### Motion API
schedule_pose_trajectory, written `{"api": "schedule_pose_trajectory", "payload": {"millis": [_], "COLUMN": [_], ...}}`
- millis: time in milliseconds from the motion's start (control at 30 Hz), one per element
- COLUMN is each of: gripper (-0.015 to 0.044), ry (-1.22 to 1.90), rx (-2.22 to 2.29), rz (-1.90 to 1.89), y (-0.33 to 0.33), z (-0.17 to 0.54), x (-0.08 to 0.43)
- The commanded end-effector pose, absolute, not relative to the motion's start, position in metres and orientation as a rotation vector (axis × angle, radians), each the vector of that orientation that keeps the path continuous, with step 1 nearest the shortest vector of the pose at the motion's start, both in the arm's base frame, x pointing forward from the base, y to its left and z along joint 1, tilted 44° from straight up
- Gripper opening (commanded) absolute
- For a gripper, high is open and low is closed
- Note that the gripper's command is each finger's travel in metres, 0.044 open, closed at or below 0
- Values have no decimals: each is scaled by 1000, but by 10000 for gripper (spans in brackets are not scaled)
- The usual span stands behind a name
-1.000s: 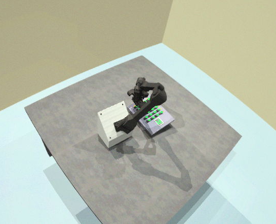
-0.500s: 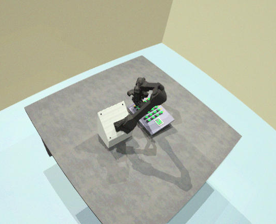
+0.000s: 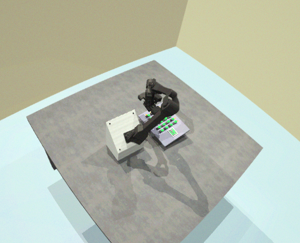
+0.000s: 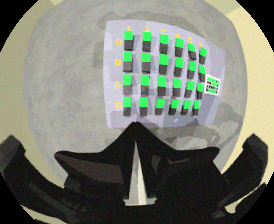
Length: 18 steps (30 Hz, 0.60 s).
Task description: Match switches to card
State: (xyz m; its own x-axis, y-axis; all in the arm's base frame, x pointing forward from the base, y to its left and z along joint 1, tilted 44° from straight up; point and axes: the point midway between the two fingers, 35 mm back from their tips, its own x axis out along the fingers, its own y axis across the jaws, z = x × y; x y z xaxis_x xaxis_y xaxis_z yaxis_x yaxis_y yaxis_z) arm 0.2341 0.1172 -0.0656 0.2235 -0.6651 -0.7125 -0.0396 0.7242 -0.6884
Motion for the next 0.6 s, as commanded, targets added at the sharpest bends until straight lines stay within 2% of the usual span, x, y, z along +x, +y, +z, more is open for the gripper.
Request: {"api": "schedule_pose_trajectory", "payload": {"millis": [0, 567], "gripper": [0, 0], "ry": [1295, 1269], "rx": [-664, -670], "rz": [-480, -472], "y": [102, 70], "z": [-55, -88], "x": [224, 234]}}
